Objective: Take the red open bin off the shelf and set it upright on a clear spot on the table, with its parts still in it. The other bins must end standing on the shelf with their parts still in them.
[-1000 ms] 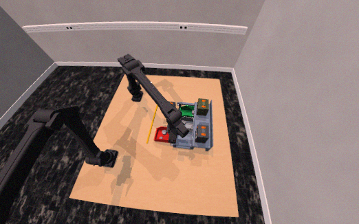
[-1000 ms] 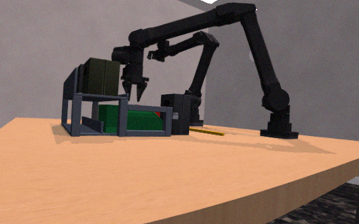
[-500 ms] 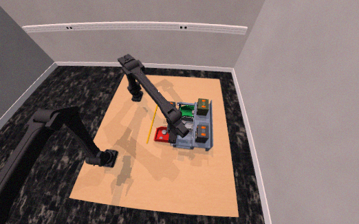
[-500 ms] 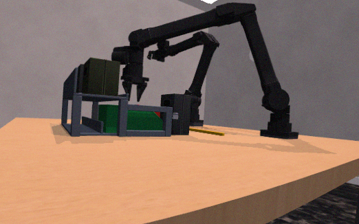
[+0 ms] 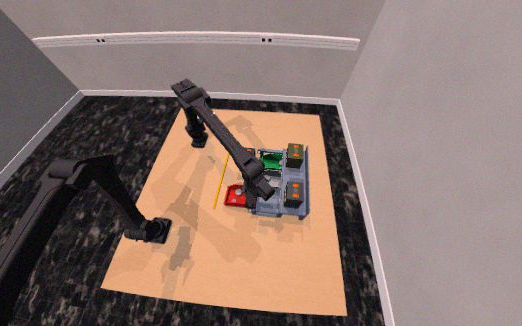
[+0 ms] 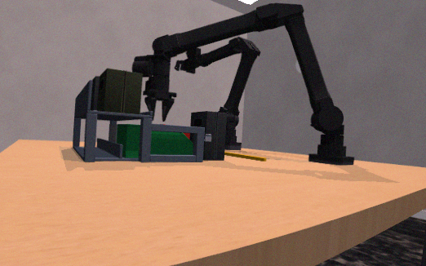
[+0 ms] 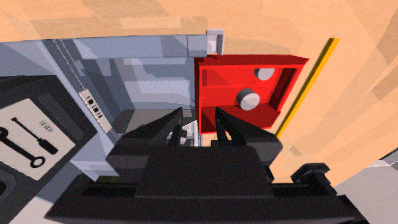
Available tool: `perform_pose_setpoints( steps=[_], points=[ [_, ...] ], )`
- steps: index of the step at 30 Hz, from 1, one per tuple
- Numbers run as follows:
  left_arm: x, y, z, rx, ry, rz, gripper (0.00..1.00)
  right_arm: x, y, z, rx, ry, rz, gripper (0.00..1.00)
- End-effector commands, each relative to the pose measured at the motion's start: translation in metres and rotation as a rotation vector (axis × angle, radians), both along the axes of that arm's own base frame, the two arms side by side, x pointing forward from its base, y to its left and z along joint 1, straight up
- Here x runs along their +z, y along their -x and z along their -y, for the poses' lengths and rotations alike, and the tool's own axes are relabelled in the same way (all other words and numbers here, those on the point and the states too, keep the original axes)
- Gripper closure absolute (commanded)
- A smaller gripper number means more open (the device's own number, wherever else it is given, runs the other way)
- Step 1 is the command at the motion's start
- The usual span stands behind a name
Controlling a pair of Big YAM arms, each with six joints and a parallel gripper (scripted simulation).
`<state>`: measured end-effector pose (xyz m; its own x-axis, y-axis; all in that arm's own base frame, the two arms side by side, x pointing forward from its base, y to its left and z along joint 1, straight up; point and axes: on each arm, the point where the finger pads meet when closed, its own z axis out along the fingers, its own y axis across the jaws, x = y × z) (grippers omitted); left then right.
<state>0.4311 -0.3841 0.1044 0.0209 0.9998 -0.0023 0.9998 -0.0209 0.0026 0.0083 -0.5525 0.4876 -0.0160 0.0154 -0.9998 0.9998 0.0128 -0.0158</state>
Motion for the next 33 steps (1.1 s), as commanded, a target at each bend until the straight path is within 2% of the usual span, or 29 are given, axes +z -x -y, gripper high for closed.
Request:
perform_pose_setpoints(
  steps=[1,14,15,20,33],
  points=[
    [-0.012,-0.003,-0.001,0.001,-0.003,-0.006,0.57,0.013,0.006,-0.008,-0.007,0.015,0.016,0.0],
    [-0.019,-0.003,-0.001,0.001,-0.003,-0.006,0.57,0.013,0.006,-0.008,-0.007,0.015,0.016,0.0],
    [-0.01,-0.003,-0.001,0.001,0.009,0.007,0.57,0.013,0.006,-0.008,-0.007,0.015,0.016,0.0],
    [-0.026,-0.002,-0.001,0.001,-0.004,-0.007,0.57,0.013,0.006,-0.008,-0.007,0.015,0.016,0.0],
    [-0.028,-0.003,-0.001,0.001,0.003,0.001,0.57,0.013,0.006,-0.008,-0.007,0.015,0.016,0.0]
  ],
)
